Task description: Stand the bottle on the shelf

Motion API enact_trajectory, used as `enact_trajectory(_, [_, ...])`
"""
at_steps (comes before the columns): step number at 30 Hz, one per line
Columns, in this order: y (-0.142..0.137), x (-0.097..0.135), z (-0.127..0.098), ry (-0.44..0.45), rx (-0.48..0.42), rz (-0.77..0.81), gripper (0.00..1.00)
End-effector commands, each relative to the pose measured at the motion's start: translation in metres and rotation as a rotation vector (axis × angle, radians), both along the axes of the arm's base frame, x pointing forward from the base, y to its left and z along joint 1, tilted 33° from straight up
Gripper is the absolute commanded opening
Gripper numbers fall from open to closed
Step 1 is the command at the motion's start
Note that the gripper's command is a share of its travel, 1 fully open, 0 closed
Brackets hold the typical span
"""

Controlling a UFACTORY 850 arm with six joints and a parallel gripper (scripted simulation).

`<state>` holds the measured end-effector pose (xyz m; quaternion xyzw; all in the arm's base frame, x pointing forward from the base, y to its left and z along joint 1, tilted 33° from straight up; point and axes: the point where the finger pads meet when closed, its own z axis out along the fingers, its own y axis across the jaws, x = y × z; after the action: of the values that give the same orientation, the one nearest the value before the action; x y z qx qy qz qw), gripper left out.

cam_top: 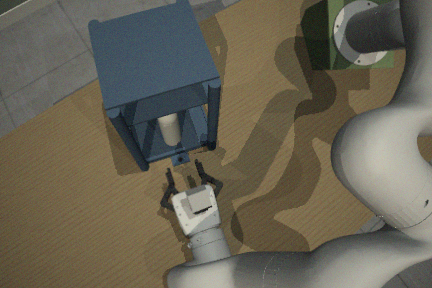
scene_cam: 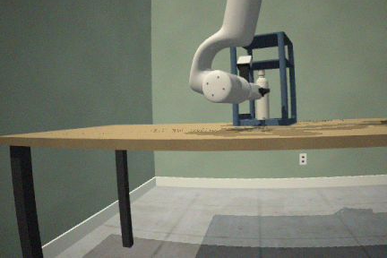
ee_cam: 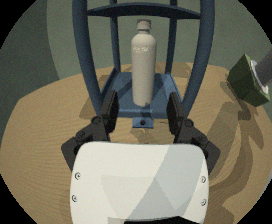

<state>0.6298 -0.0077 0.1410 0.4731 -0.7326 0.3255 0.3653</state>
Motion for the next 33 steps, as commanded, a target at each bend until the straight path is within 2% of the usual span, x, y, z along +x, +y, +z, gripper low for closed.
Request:
enact_trajectory(1, [0.0021, 0.0011, 0.0023, -0.001, 0.0, -0.001, 0.72])
enact_trajectory(33, [0.0052, 0.0012, 0.0092, -0.001, 0.0, -0.001, 0.72])
